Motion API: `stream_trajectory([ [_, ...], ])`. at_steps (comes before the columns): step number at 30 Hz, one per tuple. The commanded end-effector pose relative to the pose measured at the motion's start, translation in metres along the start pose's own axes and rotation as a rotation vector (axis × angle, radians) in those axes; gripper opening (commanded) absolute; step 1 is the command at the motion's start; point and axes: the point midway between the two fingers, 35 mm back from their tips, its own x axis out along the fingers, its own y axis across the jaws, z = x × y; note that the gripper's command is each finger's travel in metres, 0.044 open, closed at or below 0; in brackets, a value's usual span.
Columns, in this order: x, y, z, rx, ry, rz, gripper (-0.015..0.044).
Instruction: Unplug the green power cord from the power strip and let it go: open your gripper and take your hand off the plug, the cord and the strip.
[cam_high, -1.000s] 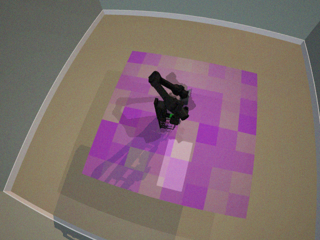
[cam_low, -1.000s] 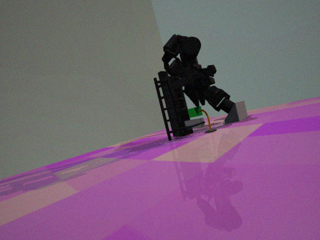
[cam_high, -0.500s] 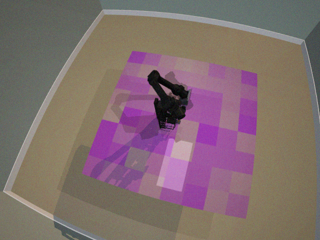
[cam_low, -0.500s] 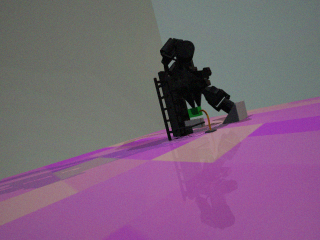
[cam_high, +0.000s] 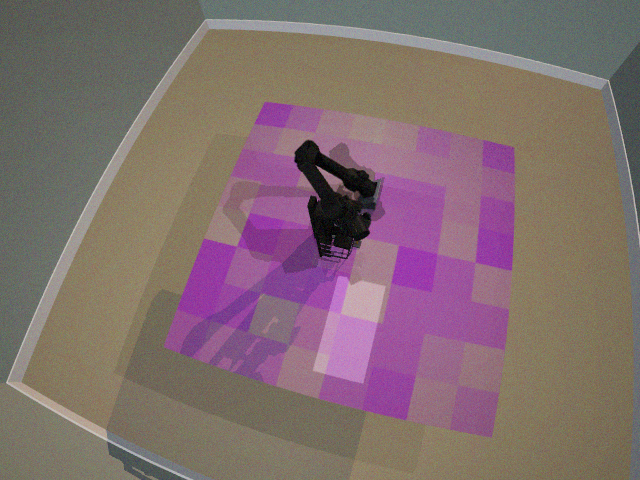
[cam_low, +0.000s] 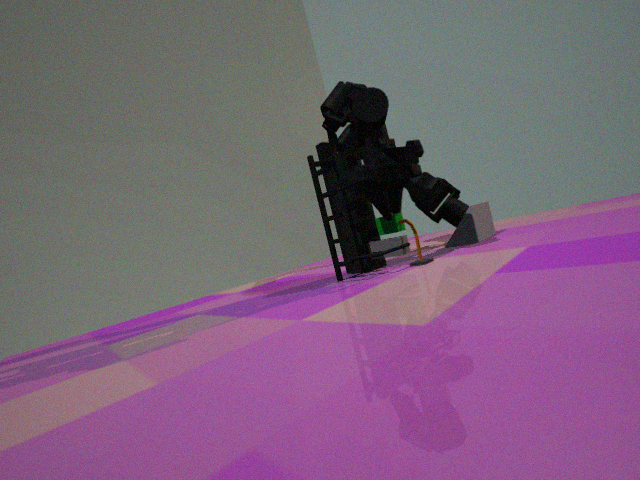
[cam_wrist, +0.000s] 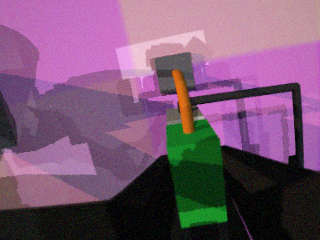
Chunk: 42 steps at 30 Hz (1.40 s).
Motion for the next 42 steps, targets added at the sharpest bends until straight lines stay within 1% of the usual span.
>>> stream_trajectory([
  [1, 0.0, 0.0, 0.0, 0.001, 0.0, 0.0, 0.0042],
  [8, 0.0, 0.0, 0.0, 0.001, 0.0, 0.0, 0.0],
  [42, -0.006, -0.001, 0.052, -0.002, -0.005, -0.003, 0.0],
])
